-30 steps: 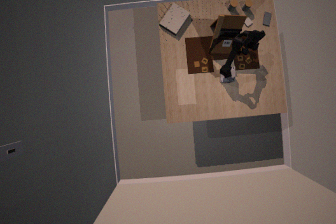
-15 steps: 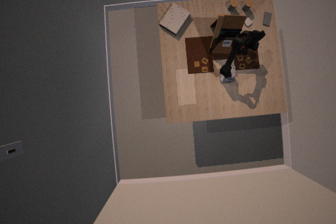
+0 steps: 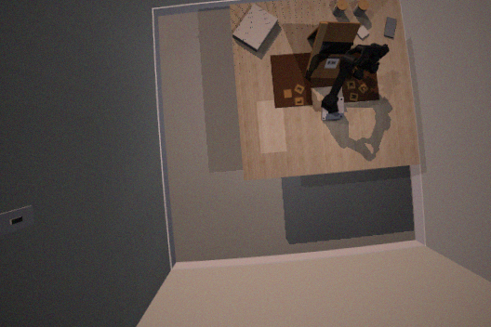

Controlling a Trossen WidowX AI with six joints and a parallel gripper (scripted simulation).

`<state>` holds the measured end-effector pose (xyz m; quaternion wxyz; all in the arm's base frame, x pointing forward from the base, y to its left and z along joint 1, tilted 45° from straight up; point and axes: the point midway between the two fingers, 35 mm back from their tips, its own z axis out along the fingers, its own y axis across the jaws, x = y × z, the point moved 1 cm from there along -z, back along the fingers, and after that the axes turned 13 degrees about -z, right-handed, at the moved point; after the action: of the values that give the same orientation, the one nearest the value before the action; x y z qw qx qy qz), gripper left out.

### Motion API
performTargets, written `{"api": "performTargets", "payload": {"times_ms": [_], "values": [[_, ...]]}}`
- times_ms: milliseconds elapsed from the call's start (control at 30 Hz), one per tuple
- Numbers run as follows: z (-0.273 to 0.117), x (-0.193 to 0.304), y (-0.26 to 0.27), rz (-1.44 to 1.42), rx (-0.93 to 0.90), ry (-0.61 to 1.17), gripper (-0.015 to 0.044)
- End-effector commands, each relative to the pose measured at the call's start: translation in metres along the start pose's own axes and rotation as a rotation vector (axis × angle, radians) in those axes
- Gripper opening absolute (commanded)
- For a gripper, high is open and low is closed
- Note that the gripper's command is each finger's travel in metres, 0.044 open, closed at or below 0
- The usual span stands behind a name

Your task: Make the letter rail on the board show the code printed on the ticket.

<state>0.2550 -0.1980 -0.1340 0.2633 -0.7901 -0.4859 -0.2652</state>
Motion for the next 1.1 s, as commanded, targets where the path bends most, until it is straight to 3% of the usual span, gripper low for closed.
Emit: {"api": "performTargets", "payload": {"times_ms": [0, 833, 1067], "values": [[-0.003, 0.0, 0.0, -0.007, 0.002, -0.003, 0.0], [-0.02, 0.002, -0.001, -0.004, -0.002, 0.0, 0.0], [-0.028, 0.002, 0.007, -0.177, -0.104, -0.007, 0.0]]}}
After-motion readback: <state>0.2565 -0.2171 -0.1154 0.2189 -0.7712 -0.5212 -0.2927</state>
